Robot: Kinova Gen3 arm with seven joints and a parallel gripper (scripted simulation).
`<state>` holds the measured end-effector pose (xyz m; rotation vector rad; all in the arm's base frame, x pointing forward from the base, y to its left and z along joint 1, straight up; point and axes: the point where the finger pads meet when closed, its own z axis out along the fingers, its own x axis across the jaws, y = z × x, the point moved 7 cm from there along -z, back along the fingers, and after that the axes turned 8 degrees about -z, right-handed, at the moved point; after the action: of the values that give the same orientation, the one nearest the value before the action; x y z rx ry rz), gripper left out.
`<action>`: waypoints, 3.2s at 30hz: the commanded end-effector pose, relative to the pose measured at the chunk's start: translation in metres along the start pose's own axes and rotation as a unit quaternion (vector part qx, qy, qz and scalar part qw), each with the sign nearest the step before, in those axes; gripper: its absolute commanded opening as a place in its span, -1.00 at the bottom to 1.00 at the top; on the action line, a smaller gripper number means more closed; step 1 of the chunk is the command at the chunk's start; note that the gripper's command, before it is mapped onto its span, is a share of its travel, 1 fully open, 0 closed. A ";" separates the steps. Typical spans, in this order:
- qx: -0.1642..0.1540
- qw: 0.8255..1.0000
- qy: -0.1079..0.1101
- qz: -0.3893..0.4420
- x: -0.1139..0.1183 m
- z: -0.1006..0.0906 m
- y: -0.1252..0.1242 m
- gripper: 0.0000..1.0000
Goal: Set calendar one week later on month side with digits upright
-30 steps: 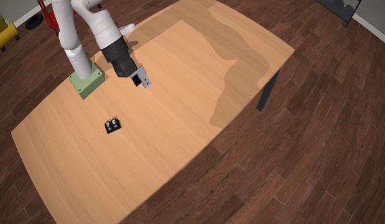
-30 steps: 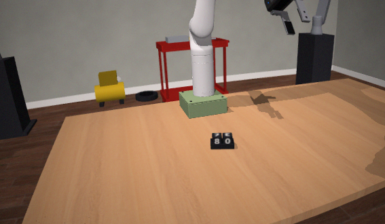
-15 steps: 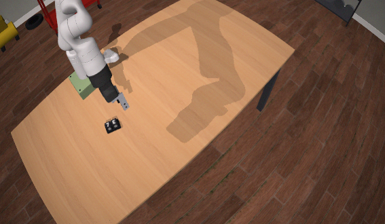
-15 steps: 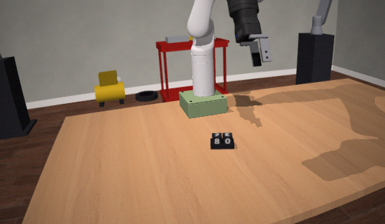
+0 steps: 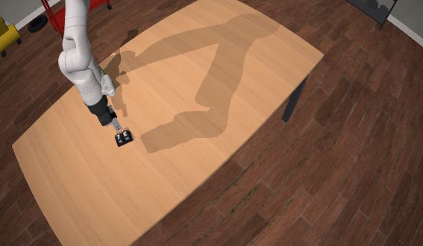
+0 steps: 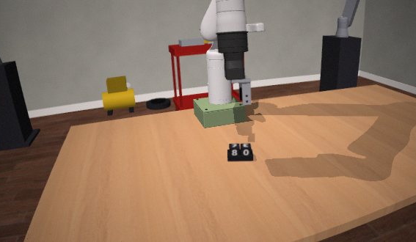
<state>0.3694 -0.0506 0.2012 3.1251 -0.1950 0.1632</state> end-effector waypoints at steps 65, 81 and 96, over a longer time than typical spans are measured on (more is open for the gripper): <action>-0.014 0.978 -0.071 0.195 -0.031 0.037 0.021 1.00; -0.032 0.906 -0.084 0.415 -0.030 0.048 0.023 1.00; -0.056 0.767 -0.083 0.633 -0.030 0.058 0.027 1.00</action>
<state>0.3444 -0.0747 0.1441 2.3184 -2.0830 -0.1342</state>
